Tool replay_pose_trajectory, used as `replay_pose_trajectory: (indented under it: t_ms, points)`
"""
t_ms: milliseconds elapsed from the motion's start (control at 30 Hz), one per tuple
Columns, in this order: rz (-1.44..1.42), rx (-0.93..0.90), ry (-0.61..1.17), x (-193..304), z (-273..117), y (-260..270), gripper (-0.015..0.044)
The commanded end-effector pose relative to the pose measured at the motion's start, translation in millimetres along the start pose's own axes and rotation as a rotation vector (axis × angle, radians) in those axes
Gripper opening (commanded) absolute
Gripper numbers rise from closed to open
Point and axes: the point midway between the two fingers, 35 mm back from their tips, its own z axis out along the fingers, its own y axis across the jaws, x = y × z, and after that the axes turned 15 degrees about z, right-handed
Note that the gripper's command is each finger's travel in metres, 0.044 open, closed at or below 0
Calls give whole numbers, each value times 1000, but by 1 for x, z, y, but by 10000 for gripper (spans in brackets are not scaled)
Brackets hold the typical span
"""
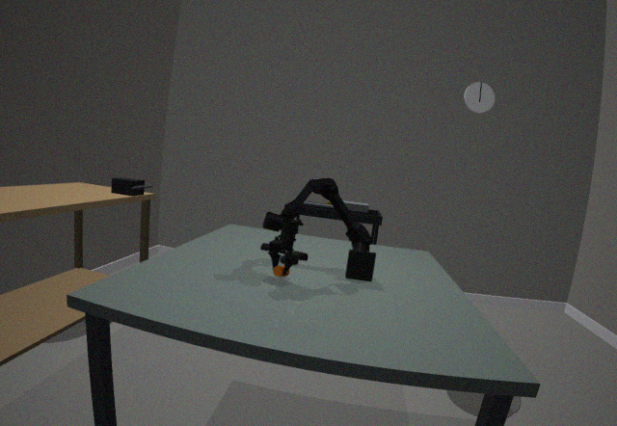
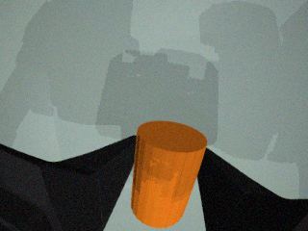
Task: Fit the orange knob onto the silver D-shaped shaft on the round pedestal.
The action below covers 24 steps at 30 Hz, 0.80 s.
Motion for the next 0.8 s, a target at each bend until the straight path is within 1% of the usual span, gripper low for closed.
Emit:
replay_pose_trajectory:
  t_ms: [0,767]
  points:
    - [-8,-22,-71,5,-3,0,179]
    - [-10,-124,-444,26,-15,-5,179]
